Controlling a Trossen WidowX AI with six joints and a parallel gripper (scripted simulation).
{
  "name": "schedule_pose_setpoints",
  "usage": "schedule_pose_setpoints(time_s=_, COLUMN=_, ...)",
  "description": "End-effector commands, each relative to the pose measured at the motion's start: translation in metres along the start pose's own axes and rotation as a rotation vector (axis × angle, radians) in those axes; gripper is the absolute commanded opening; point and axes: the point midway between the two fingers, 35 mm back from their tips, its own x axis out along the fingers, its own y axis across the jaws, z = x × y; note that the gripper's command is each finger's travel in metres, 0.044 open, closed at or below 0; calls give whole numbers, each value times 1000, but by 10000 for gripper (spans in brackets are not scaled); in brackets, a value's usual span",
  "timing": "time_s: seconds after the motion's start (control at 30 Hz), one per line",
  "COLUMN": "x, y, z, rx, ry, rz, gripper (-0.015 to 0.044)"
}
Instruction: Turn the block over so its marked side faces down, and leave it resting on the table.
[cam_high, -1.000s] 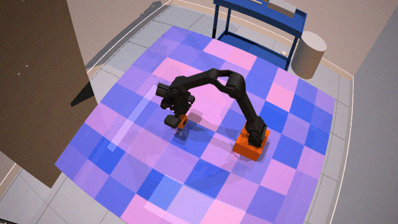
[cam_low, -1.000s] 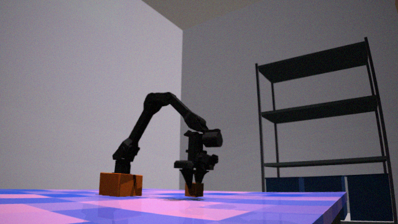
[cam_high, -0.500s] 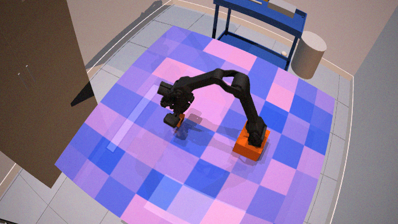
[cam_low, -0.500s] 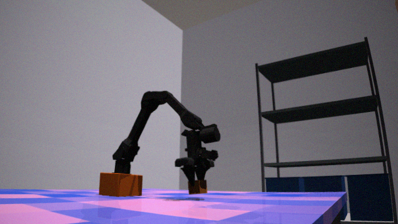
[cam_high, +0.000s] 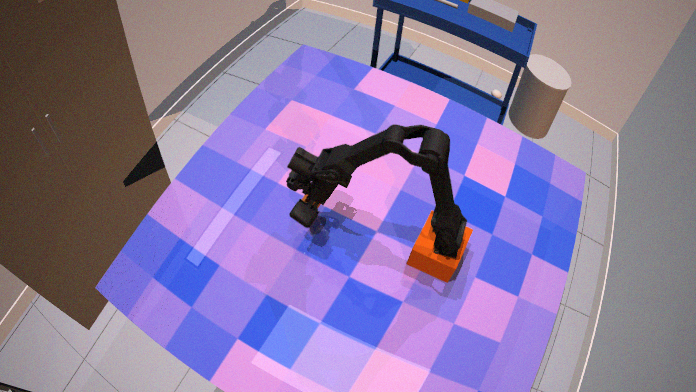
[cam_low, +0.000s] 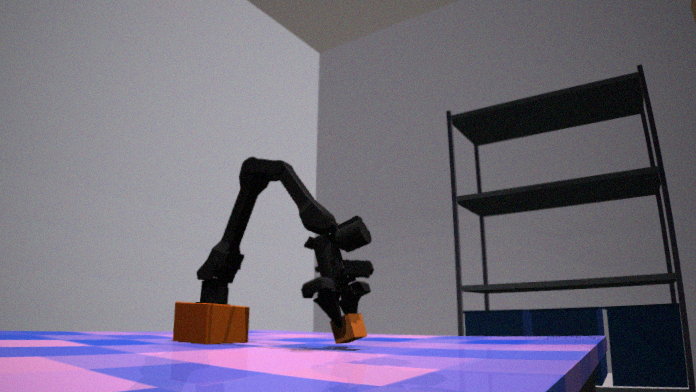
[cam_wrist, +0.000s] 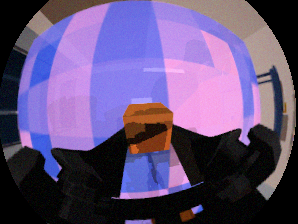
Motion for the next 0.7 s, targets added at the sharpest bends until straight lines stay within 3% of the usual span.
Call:
schedule_pose_setpoints(time_s=0.0, x=-3, y=-1, z=1, rx=6, ry=-64, rz=-3, gripper=0)
schedule_pose_setpoints(time_s=0.67, x=7, y=2, z=-3, rx=15, ry=-270, rz=6, gripper=0)
